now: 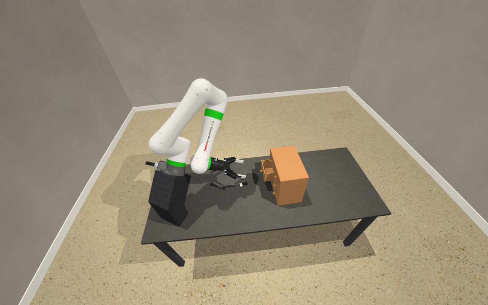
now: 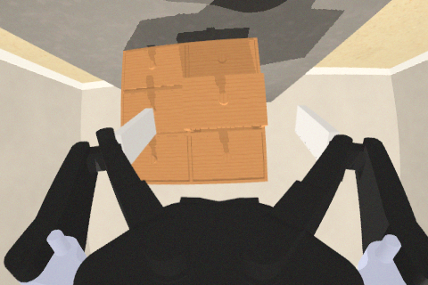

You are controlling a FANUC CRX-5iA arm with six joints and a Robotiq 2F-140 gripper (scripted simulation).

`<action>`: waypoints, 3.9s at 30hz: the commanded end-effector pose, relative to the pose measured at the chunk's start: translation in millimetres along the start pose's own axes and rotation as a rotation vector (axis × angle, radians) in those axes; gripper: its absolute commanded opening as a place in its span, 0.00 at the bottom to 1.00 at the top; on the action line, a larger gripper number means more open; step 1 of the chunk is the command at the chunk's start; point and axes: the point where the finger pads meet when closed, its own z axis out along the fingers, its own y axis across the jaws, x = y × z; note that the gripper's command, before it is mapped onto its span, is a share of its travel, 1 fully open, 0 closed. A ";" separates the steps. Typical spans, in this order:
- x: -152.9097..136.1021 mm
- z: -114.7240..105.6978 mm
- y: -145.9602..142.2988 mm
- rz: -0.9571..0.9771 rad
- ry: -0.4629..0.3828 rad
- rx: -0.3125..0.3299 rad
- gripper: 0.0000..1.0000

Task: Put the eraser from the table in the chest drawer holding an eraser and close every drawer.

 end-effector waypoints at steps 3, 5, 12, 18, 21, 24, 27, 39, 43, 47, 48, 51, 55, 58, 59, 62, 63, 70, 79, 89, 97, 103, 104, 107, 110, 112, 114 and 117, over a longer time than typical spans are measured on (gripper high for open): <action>16.5 7.1 -1.7 -0.031 -0.084 0.009 1.00; 17.6 7.2 -2.5 -0.034 -0.091 0.011 1.00; 18.2 7.3 -2.9 -0.035 -0.094 0.012 0.00; 18.2 7.3 -2.9 -0.035 -0.094 0.012 0.00; 18.2 7.3 -2.9 -0.035 -0.094 0.012 0.00; 18.2 7.3 -2.9 -0.035 -0.094 0.012 0.00; 18.2 7.3 -2.9 -0.035 -0.094 0.012 0.00; 17.7 10.9 -2.9 -0.035 -0.094 0.011 0.00; 16.8 17.5 -3.0 -0.035 -0.094 0.012 0.00; 15.3 27.8 -3.0 -0.035 -0.094 0.011 0.00; 14.9 30.9 -3.1 -0.035 -0.094 0.012 0.00; 13.5 41.2 -3.1 -0.035 -0.094 0.012 0.00; 12.4 48.6 -3.2 -0.035 -0.094 0.012 0.00; 10.9 59.4 -3.3 -0.035 -0.094 0.012 0.00; 10.5 62.5 -3.3 -0.035 -0.094 0.012 0.00; 9.5 69.8 -3.3 -0.035 -0.094 0.012 0.00; 9.2 71.4 -3.4 -0.035 -0.094 0.012 0.00; 8.8 74.6 -3.4 -0.035 -0.094 0.012 0.00; 8.8 74.6 -3.4 -0.035 -0.094 0.012 0.00; 8.8 74.6 -3.4 -0.035 -0.094 0.012 0.00; 8.7 74.8 -3.4 -0.035 -0.094 0.012 0.00; 8.4 75.4 -3.4 -0.035 -0.094 0.012 0.00; 8.4 75.4 -3.4 -0.035 -0.094 0.012 0.00; 8.1 76.1 -3.4 -0.035 -0.094 0.011 0.00; 7.6 77.1 -3.4 -0.035 -0.094 0.011 0.00; 7.2 78.0 -3.4 -0.035 -0.094 0.011 0.00; 6.7 79.1 -3.3 -0.035 -0.094 0.012 0.00; 5.8 81.0 -3.4 -0.035 -0.094 0.011 0.00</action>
